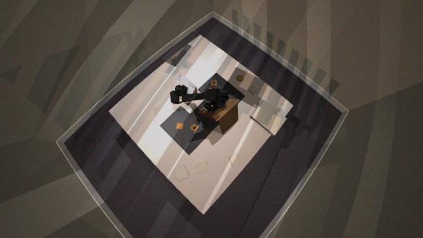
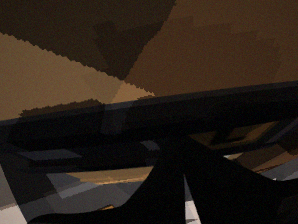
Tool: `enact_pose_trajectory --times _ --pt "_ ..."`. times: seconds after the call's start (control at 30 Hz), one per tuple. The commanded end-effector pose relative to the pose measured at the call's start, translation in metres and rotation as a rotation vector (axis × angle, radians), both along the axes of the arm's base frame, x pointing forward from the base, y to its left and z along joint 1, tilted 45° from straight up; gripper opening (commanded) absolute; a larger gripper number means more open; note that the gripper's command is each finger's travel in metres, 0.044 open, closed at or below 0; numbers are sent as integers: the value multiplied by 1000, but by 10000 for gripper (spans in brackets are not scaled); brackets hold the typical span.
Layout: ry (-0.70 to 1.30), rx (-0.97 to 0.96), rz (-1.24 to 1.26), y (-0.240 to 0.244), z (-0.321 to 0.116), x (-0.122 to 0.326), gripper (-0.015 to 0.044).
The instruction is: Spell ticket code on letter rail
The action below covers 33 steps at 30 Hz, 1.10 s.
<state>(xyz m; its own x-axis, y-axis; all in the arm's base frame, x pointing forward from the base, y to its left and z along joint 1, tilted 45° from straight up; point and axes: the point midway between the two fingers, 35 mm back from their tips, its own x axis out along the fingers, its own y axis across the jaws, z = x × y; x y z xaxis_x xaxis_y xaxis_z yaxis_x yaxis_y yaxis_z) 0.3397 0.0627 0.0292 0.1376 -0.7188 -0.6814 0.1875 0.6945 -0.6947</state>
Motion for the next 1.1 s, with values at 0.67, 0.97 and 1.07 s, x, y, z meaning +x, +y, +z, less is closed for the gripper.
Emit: enact_pose_trajectory --times 0.67,0.97,1.07 --pt "2 -3 4 9 6 -12 0" --pt "3 -3 4 17 12 -23 0" --pt "3 -3 4 17 12 -23 0"
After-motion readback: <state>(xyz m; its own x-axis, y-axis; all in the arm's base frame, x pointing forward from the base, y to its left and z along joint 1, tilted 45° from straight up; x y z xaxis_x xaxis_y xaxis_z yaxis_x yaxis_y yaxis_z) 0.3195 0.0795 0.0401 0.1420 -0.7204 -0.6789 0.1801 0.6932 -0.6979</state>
